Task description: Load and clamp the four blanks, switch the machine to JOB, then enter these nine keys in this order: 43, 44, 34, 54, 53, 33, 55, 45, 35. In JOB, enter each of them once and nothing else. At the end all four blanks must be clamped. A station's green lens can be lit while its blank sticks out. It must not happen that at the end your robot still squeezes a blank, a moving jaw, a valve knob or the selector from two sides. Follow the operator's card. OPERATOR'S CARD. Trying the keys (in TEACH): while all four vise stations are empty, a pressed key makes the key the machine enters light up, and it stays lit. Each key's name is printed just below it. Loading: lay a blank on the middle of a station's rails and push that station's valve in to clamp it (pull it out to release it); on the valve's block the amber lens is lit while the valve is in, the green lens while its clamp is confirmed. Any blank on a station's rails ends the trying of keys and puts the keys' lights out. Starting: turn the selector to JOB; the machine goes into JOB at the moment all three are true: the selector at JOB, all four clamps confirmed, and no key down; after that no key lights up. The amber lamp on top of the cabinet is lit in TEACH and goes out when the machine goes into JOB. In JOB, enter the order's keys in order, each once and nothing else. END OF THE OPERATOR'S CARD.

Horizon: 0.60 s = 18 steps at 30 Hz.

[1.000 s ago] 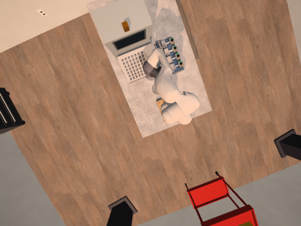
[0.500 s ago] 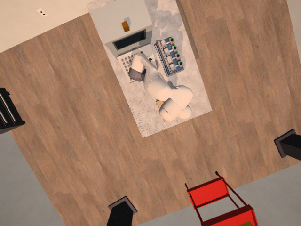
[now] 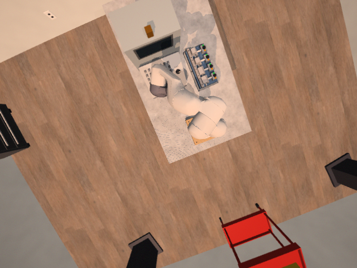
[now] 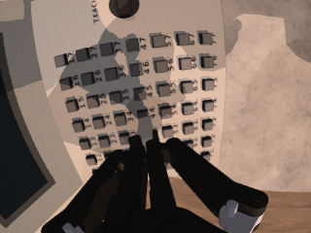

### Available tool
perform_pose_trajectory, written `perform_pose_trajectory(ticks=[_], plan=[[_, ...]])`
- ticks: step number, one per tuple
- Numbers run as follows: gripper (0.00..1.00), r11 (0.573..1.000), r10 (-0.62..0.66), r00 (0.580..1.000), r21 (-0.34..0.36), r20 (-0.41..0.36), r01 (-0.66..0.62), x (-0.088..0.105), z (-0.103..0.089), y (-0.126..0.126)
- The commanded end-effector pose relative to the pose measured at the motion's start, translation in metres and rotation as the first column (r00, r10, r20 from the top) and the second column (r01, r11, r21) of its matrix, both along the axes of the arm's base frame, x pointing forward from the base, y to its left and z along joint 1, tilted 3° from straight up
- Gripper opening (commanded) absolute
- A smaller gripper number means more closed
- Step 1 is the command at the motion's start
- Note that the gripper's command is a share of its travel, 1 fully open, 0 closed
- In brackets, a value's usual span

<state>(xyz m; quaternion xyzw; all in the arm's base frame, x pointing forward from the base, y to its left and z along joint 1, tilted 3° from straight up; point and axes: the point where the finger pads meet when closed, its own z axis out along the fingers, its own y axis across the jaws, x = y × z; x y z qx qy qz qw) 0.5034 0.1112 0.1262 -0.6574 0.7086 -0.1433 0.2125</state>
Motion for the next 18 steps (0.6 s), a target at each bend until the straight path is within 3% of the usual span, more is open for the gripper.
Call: perform_pose_trajectory(ticks=[1,18], plan=[[0.00,0.988,-0.140,0.989,-0.056,0.043,0.143,0.0028,-0.0027,-0.0015],[0.00,0.988,-0.140,0.989,-0.056,0.043,0.143,0.0072,-0.0099,-0.0019]])
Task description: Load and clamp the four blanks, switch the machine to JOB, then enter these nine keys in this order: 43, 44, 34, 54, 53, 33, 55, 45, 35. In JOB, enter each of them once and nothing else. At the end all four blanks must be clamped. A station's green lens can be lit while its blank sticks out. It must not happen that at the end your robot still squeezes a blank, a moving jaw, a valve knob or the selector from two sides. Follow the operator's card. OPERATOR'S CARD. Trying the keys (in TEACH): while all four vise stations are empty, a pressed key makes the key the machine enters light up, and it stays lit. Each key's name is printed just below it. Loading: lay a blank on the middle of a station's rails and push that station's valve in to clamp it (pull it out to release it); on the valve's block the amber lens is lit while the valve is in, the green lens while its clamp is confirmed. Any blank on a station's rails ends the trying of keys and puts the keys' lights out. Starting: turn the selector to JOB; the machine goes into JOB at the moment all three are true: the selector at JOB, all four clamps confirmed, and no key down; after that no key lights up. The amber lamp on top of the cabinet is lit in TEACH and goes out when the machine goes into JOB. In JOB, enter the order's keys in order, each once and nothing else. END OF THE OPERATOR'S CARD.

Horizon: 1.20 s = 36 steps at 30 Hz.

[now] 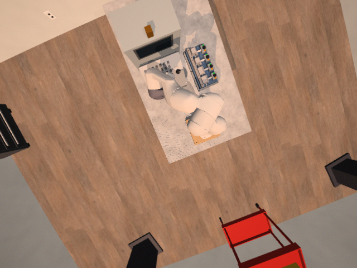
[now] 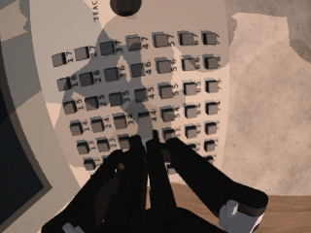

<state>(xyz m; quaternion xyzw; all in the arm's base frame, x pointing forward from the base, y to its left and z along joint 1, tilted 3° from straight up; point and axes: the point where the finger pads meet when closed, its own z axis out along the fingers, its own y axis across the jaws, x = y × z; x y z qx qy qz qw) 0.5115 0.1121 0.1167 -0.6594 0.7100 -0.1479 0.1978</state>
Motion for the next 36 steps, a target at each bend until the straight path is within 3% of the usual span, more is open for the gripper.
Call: perform_pose_trajectory(ticks=[1,36], plan=[[0.00,0.990,-0.135,0.989,-0.030,0.059,0.136,-0.0009,-0.0004,-0.0029],[0.00,0.990,-0.135,0.989,-0.030,0.059,0.136,0.0033,-0.0072,-0.0033]])
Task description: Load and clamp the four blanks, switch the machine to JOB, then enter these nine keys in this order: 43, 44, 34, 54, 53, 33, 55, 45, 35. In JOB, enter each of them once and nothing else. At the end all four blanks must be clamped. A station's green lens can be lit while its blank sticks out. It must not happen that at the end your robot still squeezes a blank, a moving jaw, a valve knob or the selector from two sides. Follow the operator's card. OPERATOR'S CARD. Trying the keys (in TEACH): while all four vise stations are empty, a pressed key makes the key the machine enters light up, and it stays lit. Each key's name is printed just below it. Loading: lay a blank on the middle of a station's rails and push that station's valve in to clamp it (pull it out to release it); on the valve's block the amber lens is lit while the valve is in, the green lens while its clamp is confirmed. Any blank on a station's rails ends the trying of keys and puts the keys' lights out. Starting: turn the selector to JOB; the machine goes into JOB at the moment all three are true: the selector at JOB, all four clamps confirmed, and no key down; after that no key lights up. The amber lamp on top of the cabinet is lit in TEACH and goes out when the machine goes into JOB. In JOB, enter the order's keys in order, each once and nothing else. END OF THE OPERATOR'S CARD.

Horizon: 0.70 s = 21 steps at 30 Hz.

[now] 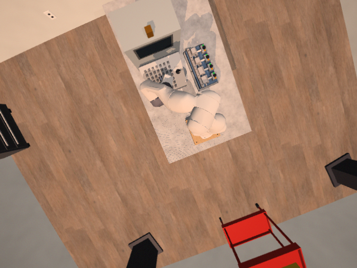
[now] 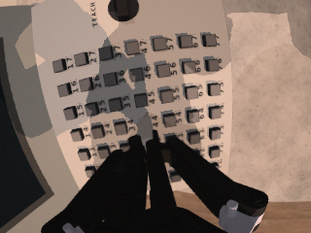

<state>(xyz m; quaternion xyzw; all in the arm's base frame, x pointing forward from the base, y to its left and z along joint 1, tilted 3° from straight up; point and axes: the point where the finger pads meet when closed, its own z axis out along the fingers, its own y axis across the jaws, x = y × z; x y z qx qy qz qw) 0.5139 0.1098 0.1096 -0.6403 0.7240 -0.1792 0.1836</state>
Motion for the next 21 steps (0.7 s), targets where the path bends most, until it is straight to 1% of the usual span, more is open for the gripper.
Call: perform_pose_trajectory(ticks=[1,21], plan=[[0.00,0.997,-0.073,0.997,0.018,0.037,0.072,0.0011,-0.0005,-0.0009],[0.00,0.997,-0.073,0.997,0.018,0.037,0.072,0.0043,-0.0056,-0.0012]])
